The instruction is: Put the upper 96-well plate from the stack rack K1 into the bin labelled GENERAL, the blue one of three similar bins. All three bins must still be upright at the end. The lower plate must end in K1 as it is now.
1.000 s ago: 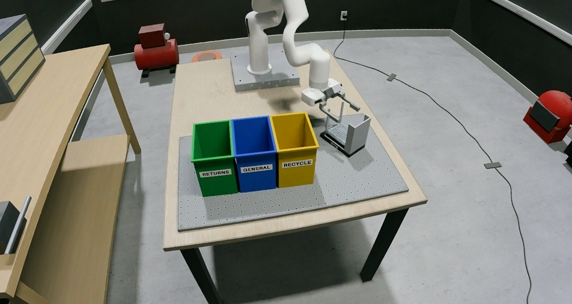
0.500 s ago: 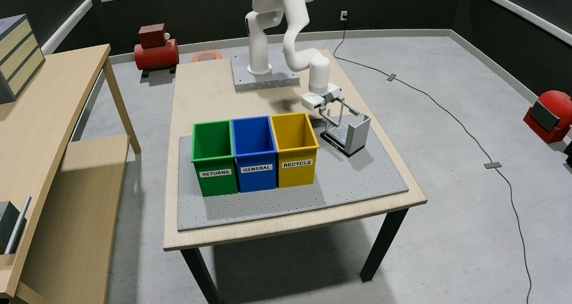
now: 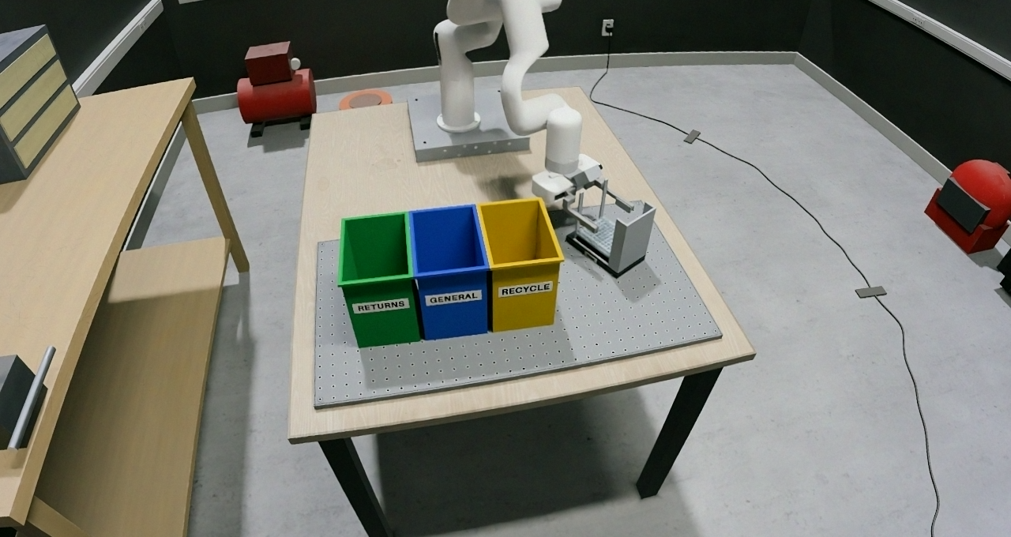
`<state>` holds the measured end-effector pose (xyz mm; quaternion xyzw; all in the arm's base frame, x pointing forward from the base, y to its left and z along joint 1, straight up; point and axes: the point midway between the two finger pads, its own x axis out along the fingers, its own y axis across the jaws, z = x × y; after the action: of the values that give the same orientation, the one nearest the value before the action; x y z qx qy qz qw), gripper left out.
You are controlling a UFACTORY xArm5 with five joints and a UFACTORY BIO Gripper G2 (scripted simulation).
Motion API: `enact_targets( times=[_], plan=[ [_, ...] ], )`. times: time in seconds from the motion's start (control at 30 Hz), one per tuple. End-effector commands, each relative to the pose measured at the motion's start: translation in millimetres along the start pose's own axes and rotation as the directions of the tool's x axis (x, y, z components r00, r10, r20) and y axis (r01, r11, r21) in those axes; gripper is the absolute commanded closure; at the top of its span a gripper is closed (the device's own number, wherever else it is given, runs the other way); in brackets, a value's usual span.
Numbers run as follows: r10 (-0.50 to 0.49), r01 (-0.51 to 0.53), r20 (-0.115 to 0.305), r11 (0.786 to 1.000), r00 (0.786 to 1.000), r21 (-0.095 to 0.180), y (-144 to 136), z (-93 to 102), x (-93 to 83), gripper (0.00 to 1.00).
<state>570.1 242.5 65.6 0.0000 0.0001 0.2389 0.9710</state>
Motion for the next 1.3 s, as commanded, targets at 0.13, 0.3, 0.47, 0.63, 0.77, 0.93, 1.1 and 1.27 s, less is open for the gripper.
enact_targets(
  times=[0.13,0.3,0.47,0.63,0.77,0.93,1.1,1.27],
  plan=[
    [0.0,0.0,0.003,1.0,1.0,-0.003,0,-10.2,1.0,0.63],
    [0.0,0.0,0.003,1.0,1.0,-0.003,0,-15.2,1.0,0.63],
    [0.0,0.0,0.003,1.0,1.0,-0.003,0,-23.6,1.0,0.63],
    [0.0,0.0,0.003,1.0,1.0,-0.003,0,-24.0,1.0,0.63],
    [0.0,0.0,0.003,1.0,1.0,-0.003,0,-24.0,1.0,0.63],
    [0.0,0.0,0.003,1.0,1.0,-0.003,0,-24.6,1.0,0.63],
    [0.0,0.0,0.003,1.0,1.0,-0.003,0,-28.0,1.0,0.63],
    [0.0,0.0,0.003,1.0,1.0,-0.003,0,-31.3,1.0,0.63]
  ],
)
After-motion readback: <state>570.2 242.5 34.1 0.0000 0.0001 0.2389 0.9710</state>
